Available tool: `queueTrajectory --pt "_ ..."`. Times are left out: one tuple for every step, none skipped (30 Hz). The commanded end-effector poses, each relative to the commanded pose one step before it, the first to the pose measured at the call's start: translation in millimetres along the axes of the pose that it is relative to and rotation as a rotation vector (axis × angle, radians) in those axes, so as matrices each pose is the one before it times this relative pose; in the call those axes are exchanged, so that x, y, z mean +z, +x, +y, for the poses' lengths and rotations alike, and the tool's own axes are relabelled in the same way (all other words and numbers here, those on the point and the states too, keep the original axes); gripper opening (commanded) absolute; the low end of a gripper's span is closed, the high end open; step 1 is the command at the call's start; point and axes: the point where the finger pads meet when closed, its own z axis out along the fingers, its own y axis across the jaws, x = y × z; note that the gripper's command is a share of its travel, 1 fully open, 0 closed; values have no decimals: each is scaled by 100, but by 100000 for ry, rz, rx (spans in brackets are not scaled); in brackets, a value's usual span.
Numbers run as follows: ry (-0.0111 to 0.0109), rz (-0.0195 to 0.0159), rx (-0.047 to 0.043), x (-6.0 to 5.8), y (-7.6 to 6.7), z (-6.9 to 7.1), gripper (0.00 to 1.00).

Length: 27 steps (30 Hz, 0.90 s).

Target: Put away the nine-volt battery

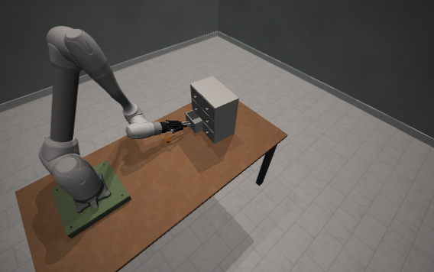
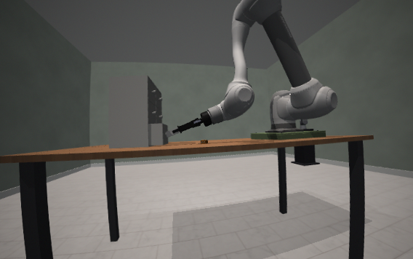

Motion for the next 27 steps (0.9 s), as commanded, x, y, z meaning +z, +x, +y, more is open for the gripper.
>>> queueTrajectory --pt "8 9 24 -198 -62 -3 8" --pt "0 0 0 -58 -21 0 8" --pt "0 0 0 -53 -19 0 8" --pt "0 0 0 -48 -18 0 8" --pt "0 0 0 -43 -16 0 8" --pt "0 0 0 -39 -14 0 8" --pt "0 0 0 -34 -12 0 8" --pt "0 0 0 -29 -11 0 8" --pt "0 0 0 -25 -9 0 8" --pt "0 0 0 -21 -8 0 8" --pt "0 0 0 -17 -6 0 8" --pt "0 0 0 -14 -5 0 8" --pt "0 0 0 0 0 0 8" --pt "0 0 0 0 0 0 8" --pt "0 0 0 -11 -4 0 8" --pt "0 0 0 -8 -3 0 8" --pt "0 0 0 -5 -2 0 8" --pt "0 0 0 -3 -1 0 8" --pt "0 0 0 -2 -1 0 8" --pt "0 0 0 -1 0 0 8" --pt "0 0 0 0 0 0 8" --pt "0 0 0 0 0 0 8" --pt "0 0 0 0 0 0 8" --pt "0 0 0 0 0 0 8" --pt "0 0 0 0 0 0 8" --pt "0 0 0 0 0 0 8" --pt "0 0 0 0 0 0 8"
